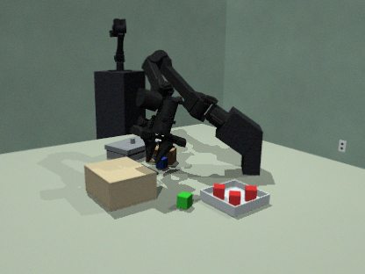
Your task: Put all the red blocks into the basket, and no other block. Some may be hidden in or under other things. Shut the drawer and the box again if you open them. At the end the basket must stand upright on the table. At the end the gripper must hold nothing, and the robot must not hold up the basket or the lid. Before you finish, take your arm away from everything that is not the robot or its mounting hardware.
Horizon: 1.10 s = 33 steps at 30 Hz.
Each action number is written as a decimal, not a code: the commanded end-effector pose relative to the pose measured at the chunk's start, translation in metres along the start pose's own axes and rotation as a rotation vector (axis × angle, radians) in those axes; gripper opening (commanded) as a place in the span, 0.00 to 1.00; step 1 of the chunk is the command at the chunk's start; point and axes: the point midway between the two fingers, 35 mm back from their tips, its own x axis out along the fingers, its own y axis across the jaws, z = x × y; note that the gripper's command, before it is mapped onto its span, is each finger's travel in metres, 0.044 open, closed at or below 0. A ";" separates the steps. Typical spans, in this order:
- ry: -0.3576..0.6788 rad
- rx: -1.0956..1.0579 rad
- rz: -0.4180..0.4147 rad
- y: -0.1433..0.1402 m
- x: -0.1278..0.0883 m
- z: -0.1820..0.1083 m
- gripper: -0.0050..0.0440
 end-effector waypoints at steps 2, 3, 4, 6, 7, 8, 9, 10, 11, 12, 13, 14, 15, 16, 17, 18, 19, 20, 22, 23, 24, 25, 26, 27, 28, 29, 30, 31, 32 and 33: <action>-0.002 0.009 0.007 0.003 -0.015 0.001 0.40; -0.002 0.009 0.007 0.003 -0.018 0.001 0.40; -0.002 0.009 0.007 0.003 -0.021 0.001 0.40; -0.002 0.009 0.007 0.003 -0.021 0.001 0.40; -0.002 0.009 0.007 0.003 -0.023 0.001 0.40; -0.002 0.009 0.007 0.003 -0.026 0.001 0.40; -0.002 0.009 0.007 0.003 -0.029 0.001 0.40; -0.002 0.009 0.007 0.003 -0.029 0.001 0.40; -0.002 0.009 0.007 0.003 -0.029 0.001 0.40; -0.002 0.009 0.007 0.003 -0.029 0.001 0.40; -0.002 0.009 0.007 0.003 -0.029 0.001 0.40; 0.010 -0.055 -0.004 -0.002 -0.038 0.001 1.00; 0.028 -0.118 -0.017 -0.007 -0.041 -0.007 1.00; 0.046 -0.181 -0.030 -0.012 -0.044 -0.015 1.00; 0.064 -0.244 -0.042 -0.016 -0.046 -0.022 1.00; 0.082 -0.307 -0.055 -0.016 -0.046 -0.022 1.00; 0.101 -0.370 -0.068 -0.016 -0.046 -0.022 1.00; 0.116 -0.434 -0.079 -0.022 -0.054 -0.026 1.00; 0.132 -0.497 -0.090 -0.025 -0.058 -0.027 1.00; 0.132 -0.497 -0.090 -0.025 -0.058 -0.027 1.00; 0.147 -0.561 -0.101 -0.025 -0.058 -0.027 1.00; 0.160 -0.626 -0.112 -0.030 -0.066 -0.027 1.00; 0.173 -0.690 -0.123 -0.032 -0.069 -0.027 1.00; 0.187 -0.755 -0.133 -0.032 -0.069 -0.027 1.00; 0.200 -0.819 -0.144 -0.032 -0.069 -0.027 1.00; 0.210 -0.884 -0.155 -0.036 -0.078 -0.024 1.00; 0.220 -0.949 -0.165 -0.038 -0.082 -0.023 1.00; 0.229 -1.014 -0.176 -0.038 -0.082 -0.023 1.00; 0.239 -1.080 -0.187 -0.038 -0.082 -0.023 1.00; 0.245 -1.145 -0.198 -0.040 -0.090 -0.017 1.00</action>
